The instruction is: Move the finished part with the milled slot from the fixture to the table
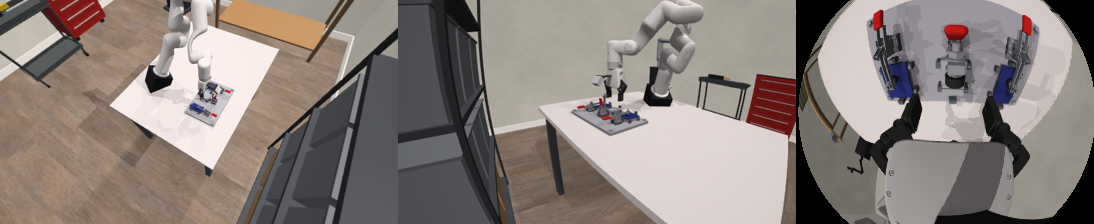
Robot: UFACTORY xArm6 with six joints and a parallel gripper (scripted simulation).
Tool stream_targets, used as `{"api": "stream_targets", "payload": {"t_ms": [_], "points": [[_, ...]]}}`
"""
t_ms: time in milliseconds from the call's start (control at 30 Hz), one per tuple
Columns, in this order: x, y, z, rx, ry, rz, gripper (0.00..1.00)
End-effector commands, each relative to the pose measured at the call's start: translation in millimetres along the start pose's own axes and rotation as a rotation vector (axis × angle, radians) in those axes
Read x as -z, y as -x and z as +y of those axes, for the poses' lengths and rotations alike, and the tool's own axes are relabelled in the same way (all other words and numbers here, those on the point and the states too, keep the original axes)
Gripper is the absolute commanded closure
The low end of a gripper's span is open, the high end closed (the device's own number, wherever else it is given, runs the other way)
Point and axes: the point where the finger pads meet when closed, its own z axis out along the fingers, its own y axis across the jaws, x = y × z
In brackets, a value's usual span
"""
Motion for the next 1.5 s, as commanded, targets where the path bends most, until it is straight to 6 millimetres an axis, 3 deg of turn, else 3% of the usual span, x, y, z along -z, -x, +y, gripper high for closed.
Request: {"api": "stream_targets", "payload": {"t_ms": [0, 333, 1467], "points": [[-11, -2, 0, 0.001, 0.000, 0.005, 0.00], [-22, -2, 0, 0.001, 0.000, 0.005, 0.00], [-23, -3, 0, 0.001, 0.000, 0.005, 0.00]]}}
